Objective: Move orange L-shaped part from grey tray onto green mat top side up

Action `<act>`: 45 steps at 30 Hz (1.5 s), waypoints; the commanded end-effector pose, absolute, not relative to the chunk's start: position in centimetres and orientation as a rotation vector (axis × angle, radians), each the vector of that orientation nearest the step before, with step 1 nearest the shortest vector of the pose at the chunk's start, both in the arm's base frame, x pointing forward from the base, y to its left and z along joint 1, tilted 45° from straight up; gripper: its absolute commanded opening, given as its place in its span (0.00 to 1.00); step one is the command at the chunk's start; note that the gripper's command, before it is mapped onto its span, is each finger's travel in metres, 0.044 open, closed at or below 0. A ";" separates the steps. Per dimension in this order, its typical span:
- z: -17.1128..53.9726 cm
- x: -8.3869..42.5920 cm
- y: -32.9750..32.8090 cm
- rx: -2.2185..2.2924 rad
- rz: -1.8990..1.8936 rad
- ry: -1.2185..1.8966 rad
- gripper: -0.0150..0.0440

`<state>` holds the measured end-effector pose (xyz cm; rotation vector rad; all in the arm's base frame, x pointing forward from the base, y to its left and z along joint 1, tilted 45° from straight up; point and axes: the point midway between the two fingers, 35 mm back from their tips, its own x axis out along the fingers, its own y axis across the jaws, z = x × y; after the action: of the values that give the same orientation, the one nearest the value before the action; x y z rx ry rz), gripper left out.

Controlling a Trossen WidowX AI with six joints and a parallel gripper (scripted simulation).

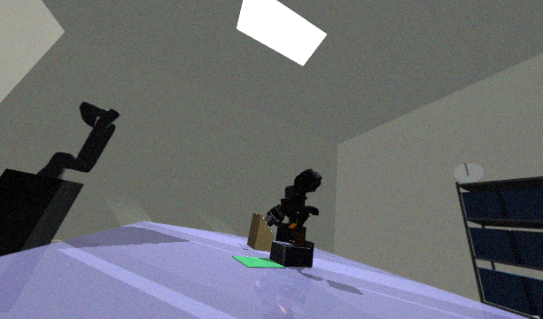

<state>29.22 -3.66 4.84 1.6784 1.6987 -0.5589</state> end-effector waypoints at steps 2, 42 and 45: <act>5.5 29.3 -4.2 1.674 -0.555 1.697 0.25; 3.7 29.5 -10.1 1.672 -0.557 1.695 0.25; 2.7 29.6 -11.1 1.671 -0.557 1.694 0.25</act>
<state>29.43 -10.03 3.61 1.6820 1.6985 -0.5593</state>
